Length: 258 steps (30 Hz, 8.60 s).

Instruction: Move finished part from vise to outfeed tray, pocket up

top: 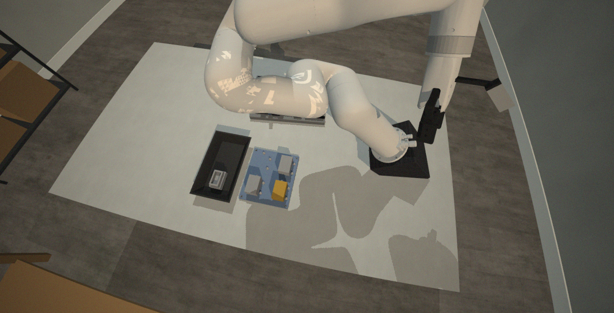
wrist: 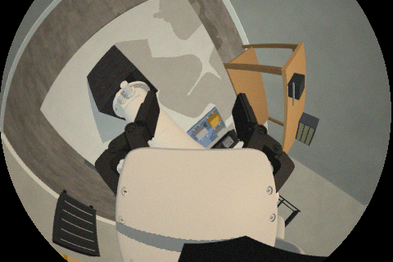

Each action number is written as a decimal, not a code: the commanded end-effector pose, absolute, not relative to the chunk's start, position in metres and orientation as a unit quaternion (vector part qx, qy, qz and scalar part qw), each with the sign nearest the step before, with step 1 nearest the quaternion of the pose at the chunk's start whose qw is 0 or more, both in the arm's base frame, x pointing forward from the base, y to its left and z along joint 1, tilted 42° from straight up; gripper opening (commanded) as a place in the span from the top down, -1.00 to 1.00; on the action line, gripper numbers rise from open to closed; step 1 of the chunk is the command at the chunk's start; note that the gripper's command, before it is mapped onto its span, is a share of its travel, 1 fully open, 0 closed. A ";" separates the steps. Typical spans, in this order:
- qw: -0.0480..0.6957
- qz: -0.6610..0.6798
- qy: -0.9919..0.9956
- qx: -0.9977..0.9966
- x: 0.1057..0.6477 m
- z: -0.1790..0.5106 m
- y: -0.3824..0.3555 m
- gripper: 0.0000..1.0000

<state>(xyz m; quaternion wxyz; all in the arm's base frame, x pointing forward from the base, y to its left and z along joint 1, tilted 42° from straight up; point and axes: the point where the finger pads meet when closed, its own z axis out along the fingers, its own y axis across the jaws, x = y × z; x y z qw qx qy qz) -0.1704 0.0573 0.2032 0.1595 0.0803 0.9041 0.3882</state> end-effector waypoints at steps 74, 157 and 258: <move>0.276 -0.231 0.601 -0.714 0.290 0.364 -0.163 -1.00; 0.276 -0.231 0.601 -0.714 0.290 0.364 -0.163 -0.37; 0.275 -0.231 0.601 -0.714 0.331 0.317 -0.154 -0.37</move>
